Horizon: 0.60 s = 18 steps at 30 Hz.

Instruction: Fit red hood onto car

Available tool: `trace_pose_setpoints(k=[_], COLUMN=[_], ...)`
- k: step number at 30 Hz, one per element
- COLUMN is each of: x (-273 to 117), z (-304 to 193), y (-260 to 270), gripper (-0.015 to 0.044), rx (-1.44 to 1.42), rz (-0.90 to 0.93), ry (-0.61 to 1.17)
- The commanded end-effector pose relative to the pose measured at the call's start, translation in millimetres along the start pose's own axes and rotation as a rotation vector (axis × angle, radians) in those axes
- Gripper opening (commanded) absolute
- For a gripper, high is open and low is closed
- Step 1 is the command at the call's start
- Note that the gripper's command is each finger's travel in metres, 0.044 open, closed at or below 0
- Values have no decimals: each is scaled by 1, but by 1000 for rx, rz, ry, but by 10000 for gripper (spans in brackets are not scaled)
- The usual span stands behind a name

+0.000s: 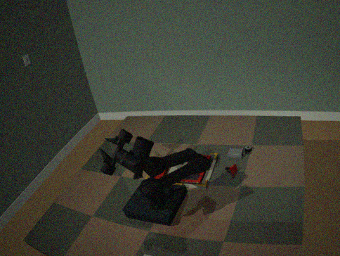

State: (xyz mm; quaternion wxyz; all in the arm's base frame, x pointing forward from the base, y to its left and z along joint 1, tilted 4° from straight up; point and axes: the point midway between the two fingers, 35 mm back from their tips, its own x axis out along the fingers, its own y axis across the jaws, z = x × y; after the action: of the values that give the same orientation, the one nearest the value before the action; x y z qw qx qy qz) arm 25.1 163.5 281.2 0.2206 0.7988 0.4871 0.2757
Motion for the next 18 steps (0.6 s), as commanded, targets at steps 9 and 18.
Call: trace_pose_setpoints(k=[9, 18], x=[19, 48], z=[-7, 3], y=[-5, -9], gripper=[440, 440], rx=[-308, -755], rz=[-2, -70], ry=[-44, -173])
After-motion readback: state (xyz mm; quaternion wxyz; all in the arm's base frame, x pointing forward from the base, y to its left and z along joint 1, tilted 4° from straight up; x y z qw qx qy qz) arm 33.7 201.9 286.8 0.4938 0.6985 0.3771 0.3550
